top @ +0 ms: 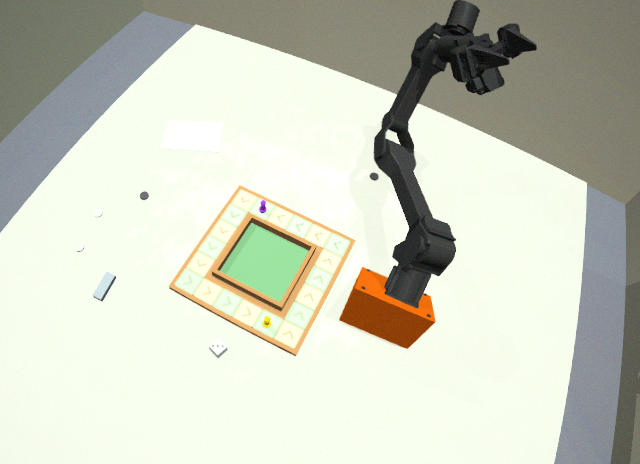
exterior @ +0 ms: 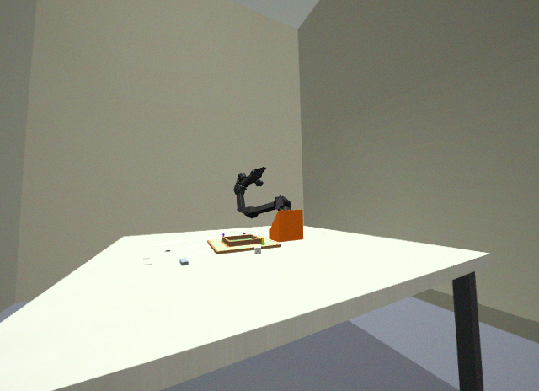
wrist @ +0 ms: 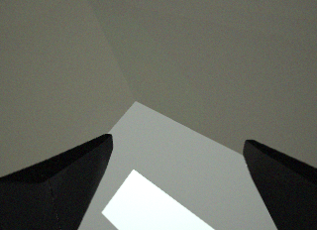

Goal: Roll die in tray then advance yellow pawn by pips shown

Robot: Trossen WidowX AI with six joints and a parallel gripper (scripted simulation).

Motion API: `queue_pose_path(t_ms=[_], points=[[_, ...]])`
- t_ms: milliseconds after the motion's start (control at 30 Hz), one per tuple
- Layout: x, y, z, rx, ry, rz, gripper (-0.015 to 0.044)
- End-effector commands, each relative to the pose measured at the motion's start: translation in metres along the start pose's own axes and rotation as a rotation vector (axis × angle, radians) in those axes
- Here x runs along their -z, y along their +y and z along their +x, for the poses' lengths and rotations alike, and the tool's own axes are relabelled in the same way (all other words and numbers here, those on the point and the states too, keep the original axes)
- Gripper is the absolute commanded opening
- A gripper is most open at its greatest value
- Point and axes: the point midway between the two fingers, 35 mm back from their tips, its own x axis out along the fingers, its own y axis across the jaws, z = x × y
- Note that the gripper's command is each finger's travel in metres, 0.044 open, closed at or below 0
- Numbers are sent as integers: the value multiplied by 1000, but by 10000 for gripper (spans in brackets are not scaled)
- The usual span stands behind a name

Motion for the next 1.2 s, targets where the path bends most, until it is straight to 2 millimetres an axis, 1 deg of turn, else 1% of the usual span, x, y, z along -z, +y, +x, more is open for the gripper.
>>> queue_pose_path(t_ms=[0,33,133,200,300,367,467,567,633,733,867,967,1067,1167], points=[[0,0,2,-9,1,9,374],[0,2,10,-37,3,34,347],[7,14,49,-174,20,199,275],[14,25,76,-263,42,319,275],[24,48,112,-394,94,498,275],[32,69,136,-487,150,633,275],[43,106,167,-619,258,836,275],[53,149,191,-740,392,1034,275],[59,180,203,-813,496,1162,275],[67,228,211,-907,666,1335,275],[73,295,209,-1008,928,1550,275],[74,345,201,-1064,1144,1691,275],[68,395,182,-1132,1359,1798,275],[62,426,167,-1164,1516,1861,275]])
